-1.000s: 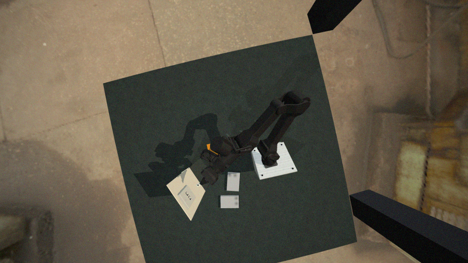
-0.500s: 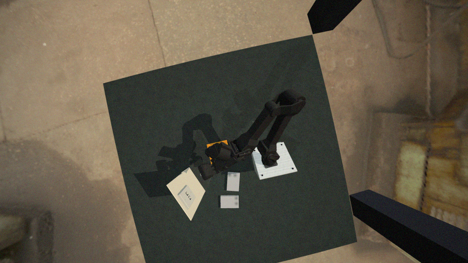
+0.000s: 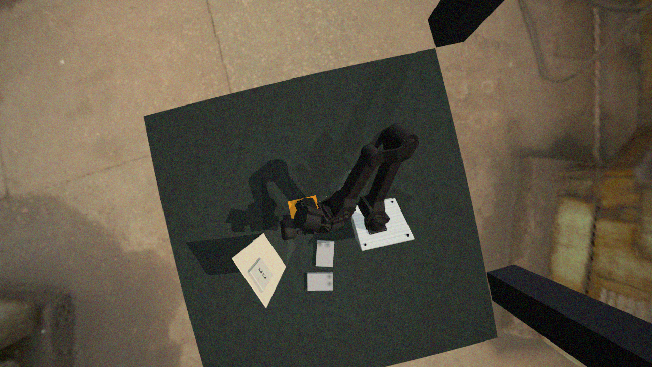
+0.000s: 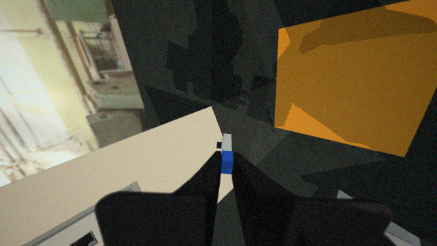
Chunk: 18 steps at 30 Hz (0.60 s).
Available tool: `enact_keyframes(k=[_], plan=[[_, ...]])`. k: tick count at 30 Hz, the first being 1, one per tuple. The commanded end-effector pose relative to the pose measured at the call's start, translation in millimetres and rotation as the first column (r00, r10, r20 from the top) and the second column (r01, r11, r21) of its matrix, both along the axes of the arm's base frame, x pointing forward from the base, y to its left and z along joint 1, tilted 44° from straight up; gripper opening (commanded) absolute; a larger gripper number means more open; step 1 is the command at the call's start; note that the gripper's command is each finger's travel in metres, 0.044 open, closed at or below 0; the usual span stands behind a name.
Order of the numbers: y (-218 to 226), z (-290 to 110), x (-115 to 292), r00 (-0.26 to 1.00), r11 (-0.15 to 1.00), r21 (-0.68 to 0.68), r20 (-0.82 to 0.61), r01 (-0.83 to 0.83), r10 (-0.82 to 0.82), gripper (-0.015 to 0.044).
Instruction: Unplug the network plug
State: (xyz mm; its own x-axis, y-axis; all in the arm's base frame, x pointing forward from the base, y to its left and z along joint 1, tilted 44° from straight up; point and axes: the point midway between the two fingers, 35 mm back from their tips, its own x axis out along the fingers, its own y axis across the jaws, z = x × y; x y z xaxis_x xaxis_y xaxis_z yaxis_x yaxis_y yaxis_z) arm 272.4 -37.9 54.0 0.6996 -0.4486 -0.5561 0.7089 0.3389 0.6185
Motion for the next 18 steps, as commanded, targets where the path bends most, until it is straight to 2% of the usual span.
enact_keyframes(k=[1,10,18], plan=[[-13.0,-6.6,-10.2,0.995,0.995,-0.033,-0.007,0.099,-0.099,0.0000],[-39.7,-8.3,-32.3,0.951,0.944,-0.119,0.042,0.309,-0.306,0.0000],[-42.1,-9.2,-33.8,0.946,0.938,-0.126,0.047,0.323,-0.320,0.0000]])
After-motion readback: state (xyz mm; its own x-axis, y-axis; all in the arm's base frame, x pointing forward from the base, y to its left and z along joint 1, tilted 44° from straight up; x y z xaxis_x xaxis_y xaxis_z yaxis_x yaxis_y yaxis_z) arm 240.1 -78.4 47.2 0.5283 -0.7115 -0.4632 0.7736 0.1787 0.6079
